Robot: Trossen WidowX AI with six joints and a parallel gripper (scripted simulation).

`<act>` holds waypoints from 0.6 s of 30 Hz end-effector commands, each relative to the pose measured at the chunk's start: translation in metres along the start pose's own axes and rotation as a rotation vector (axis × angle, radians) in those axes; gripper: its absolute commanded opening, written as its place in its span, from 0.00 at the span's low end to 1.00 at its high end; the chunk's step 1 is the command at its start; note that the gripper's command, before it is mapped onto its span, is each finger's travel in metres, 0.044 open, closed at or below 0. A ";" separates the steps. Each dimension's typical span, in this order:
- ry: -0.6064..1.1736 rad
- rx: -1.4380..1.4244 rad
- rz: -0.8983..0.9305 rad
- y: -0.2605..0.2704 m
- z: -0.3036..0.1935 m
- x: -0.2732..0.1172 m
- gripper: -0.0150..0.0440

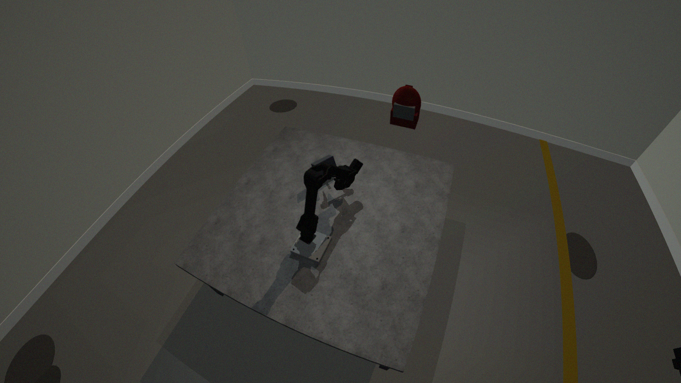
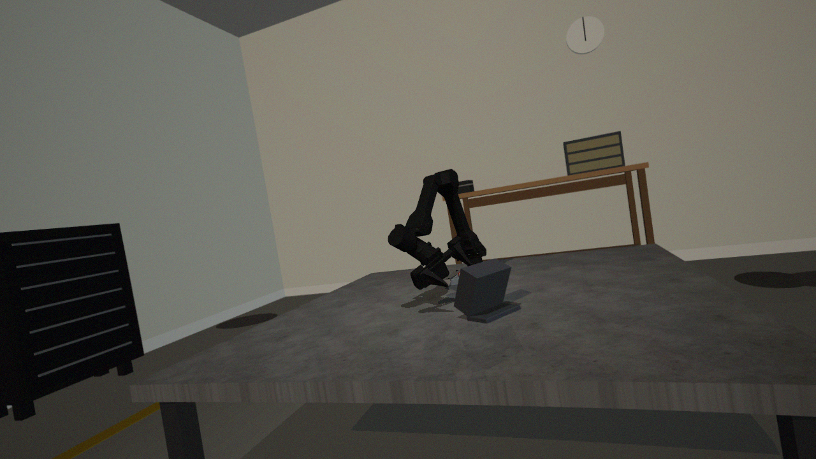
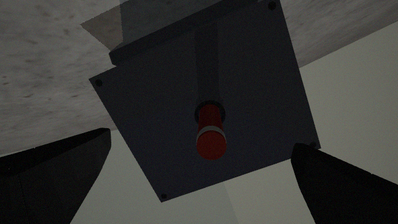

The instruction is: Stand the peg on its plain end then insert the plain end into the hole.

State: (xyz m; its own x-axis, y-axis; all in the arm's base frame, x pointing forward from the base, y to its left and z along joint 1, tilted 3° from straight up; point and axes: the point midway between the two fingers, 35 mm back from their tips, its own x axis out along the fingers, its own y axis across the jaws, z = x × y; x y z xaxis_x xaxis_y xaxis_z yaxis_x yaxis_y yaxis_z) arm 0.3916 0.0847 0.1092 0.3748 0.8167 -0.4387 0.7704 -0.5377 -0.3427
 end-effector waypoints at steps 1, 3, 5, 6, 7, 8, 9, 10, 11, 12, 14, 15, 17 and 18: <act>0.003 -0.009 0.002 0.001 -0.002 -0.008 1.00; 0.003 -0.008 0.002 0.001 -0.002 -0.011 1.00; 0.002 -0.007 0.002 0.001 -0.002 -0.014 1.00; 0.001 -0.007 0.002 0.002 -0.001 -0.015 1.00; 0.001 -0.006 0.002 0.002 -0.001 -0.017 1.00; 0.001 -0.006 0.001 0.002 -0.001 -0.018 1.00; 0.001 -0.006 0.001 0.002 -0.001 -0.020 1.00; 0.001 -0.005 0.001 0.002 -0.001 -0.021 1.00; 0.000 -0.005 0.001 0.002 0.000 -0.023 1.00; 0.000 -0.004 0.001 0.002 0.000 -0.025 1.00; 0.000 -0.003 0.001 0.003 0.000 -0.028 1.00; 0.000 -0.003 0.001 0.003 0.000 -0.029 1.00; 0.000 -0.002 0.001 0.003 0.001 -0.032 1.00; 0.001 -0.001 0.001 0.003 0.001 -0.034 1.00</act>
State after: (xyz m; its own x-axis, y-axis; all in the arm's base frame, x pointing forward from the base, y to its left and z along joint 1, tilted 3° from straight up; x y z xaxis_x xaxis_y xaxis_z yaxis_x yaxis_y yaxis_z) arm 0.3818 0.0600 0.1185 0.3723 0.8161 -0.4421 0.7674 -0.5386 -0.3479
